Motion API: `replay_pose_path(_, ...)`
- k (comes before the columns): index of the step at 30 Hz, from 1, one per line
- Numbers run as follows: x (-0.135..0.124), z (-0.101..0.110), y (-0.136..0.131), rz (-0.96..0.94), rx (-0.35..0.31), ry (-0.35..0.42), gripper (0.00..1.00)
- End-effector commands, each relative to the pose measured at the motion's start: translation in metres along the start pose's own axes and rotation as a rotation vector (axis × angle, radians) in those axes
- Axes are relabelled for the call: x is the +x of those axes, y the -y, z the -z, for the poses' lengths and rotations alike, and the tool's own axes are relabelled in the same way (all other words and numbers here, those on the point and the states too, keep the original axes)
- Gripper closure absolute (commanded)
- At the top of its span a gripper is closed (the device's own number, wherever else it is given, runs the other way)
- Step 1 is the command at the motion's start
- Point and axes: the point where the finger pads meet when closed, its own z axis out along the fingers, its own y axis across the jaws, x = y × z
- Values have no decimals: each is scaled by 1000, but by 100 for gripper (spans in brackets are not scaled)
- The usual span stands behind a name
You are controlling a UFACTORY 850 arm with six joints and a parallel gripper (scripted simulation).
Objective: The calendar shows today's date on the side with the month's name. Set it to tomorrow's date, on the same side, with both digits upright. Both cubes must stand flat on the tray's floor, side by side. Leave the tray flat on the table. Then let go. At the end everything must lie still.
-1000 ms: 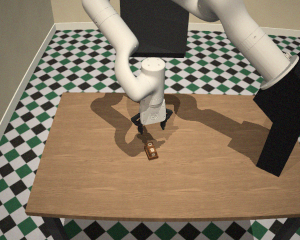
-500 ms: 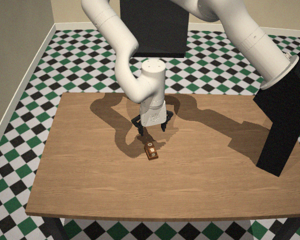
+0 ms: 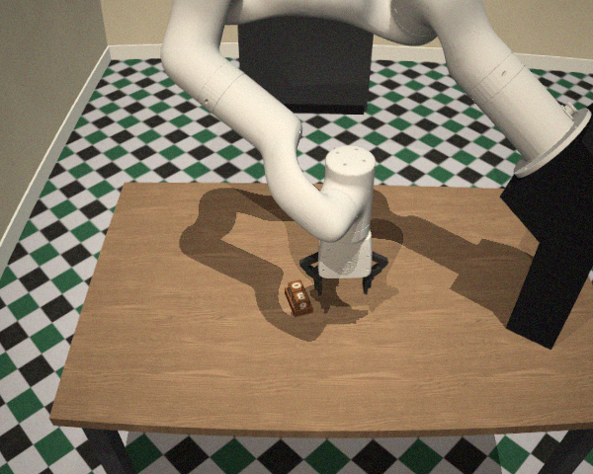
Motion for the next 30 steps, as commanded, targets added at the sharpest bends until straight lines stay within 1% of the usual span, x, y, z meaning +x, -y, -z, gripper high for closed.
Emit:
replay_pose_path(1,-7,-4,-5,-34,19,-2,0)
replay_pose_path(4,-7,-5,-5,-34,19,-2,0)
replay_pose_path(7,-7,-12,-5,-35,18,-2,0)
replay_pose_path(15,-8,-48,-4,-35,18,-2,0)
replay_pose_path(19,-8,-60,-4,-35,18,-2,0)
replay_pose_path(30,-9,-66,-4,-35,18,-2,0)
